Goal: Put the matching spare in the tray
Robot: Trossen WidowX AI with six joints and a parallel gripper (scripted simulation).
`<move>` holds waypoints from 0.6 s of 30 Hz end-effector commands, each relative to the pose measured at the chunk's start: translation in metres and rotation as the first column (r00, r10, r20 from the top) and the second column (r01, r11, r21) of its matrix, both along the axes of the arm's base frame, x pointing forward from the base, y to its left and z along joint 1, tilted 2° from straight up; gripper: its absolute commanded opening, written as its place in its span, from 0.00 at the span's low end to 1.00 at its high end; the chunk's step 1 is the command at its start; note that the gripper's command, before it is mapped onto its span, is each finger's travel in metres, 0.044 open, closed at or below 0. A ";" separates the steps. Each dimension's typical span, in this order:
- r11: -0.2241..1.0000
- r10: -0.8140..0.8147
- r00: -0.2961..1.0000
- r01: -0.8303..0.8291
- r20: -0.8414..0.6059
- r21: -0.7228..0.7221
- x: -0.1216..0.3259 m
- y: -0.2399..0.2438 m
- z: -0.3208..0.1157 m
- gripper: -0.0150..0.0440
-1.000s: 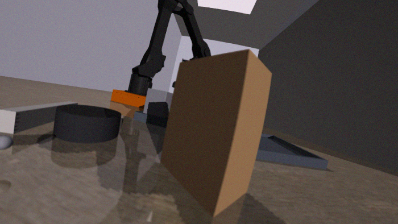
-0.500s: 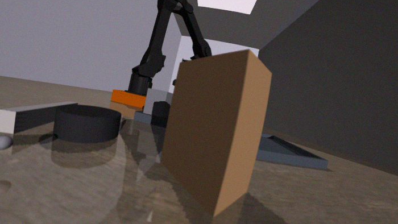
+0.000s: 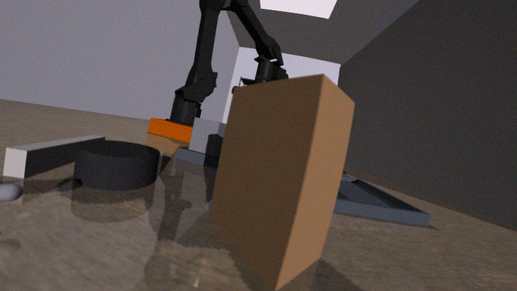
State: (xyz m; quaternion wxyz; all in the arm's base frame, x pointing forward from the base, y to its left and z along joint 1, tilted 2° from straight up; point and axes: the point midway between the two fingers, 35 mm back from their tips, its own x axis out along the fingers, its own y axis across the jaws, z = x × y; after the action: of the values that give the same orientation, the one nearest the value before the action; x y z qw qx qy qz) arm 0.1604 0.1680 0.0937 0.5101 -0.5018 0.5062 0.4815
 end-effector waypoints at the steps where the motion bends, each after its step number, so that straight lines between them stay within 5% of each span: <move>1: 1.000 -0.004 1.000 0.004 0.005 0.005 0.000 0.000 0.005 0.25; 18: 1.000 -0.003 1.000 0.003 0.003 0.004 -0.006 0.007 0.058 0.25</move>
State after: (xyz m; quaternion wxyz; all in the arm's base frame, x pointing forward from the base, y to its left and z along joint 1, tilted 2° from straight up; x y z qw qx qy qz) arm 0.1559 0.1724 0.1337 0.5068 -0.5019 0.5095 0.4813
